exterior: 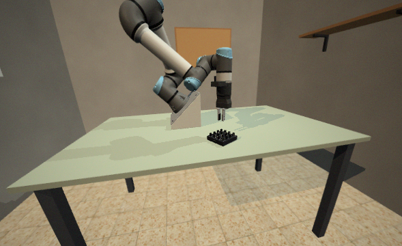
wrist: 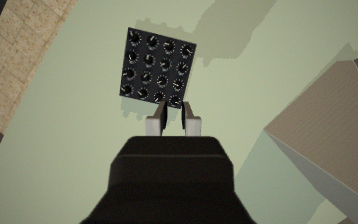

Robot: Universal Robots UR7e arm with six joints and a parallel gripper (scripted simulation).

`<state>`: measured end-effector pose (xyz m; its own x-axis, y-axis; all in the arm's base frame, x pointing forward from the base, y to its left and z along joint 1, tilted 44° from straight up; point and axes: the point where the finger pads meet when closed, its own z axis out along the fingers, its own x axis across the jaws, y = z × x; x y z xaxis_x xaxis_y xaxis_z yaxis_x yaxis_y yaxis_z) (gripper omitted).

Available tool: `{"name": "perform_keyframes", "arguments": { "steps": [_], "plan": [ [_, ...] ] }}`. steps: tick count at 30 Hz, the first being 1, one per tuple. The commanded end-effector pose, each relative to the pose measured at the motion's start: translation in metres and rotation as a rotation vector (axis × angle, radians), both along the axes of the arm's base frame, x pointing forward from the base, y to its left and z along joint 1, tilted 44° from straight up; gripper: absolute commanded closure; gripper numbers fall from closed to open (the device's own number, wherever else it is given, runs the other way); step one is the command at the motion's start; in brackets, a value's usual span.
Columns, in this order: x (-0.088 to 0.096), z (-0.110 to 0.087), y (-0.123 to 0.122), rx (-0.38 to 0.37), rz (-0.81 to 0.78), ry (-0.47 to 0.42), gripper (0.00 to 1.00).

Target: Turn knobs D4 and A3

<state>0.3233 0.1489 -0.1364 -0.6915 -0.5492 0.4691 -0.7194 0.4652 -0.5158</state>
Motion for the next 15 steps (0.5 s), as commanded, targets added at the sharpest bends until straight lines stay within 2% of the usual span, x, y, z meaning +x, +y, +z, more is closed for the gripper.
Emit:
{"name": "perform_keyframes", "arguments": {
  "steps": [1, 15],
  "plan": [
    [0.0003, 0.0002, 0.0004, 0.001, 0.0, -0.001, 0.54],
    [0.0005, -0.0024, -0.002, 0.0, 0.0, -0.001, 0.54]
  ]
}}
